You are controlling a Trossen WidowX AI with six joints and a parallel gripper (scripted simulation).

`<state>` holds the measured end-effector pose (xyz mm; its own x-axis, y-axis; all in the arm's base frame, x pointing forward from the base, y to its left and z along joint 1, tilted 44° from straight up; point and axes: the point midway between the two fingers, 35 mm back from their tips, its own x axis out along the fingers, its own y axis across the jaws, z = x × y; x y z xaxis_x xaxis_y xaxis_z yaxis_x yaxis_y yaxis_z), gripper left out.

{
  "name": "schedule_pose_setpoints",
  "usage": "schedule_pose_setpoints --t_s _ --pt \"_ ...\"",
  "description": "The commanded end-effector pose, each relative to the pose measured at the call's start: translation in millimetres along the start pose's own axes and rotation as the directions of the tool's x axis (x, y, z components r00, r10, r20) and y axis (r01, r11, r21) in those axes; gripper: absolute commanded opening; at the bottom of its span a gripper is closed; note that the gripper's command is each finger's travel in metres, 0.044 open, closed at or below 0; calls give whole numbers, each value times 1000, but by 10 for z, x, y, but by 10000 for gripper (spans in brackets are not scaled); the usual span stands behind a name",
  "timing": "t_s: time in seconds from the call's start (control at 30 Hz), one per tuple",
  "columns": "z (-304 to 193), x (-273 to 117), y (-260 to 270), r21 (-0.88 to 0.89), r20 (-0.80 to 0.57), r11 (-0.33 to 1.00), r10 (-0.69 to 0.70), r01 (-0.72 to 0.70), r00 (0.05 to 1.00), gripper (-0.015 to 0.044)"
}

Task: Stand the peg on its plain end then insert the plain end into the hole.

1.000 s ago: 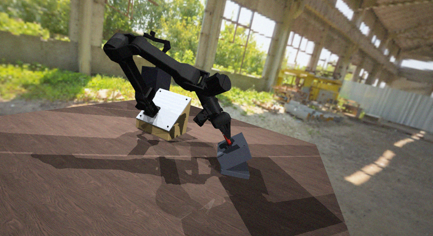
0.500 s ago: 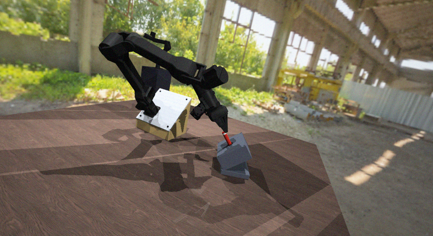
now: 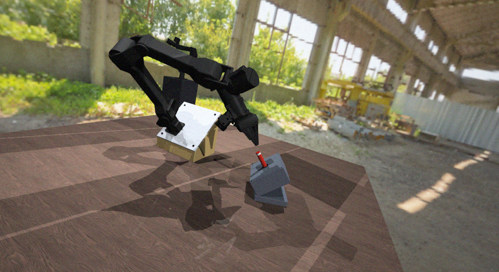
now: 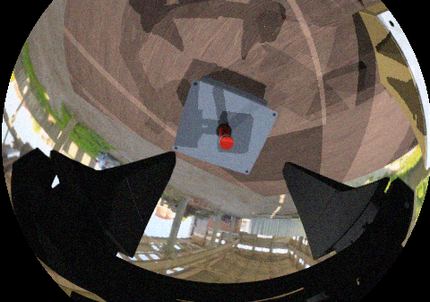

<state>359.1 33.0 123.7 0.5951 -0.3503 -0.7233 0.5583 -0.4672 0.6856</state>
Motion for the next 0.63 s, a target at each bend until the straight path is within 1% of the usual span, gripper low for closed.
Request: schedule_pose_setpoints --t_s 0.0,0.6 --pt "-14 -100 12 5 -7 1000 7 -7 1000 440" --pt "9 -313 -14 4 -8 1000 7 -7 1000 440"
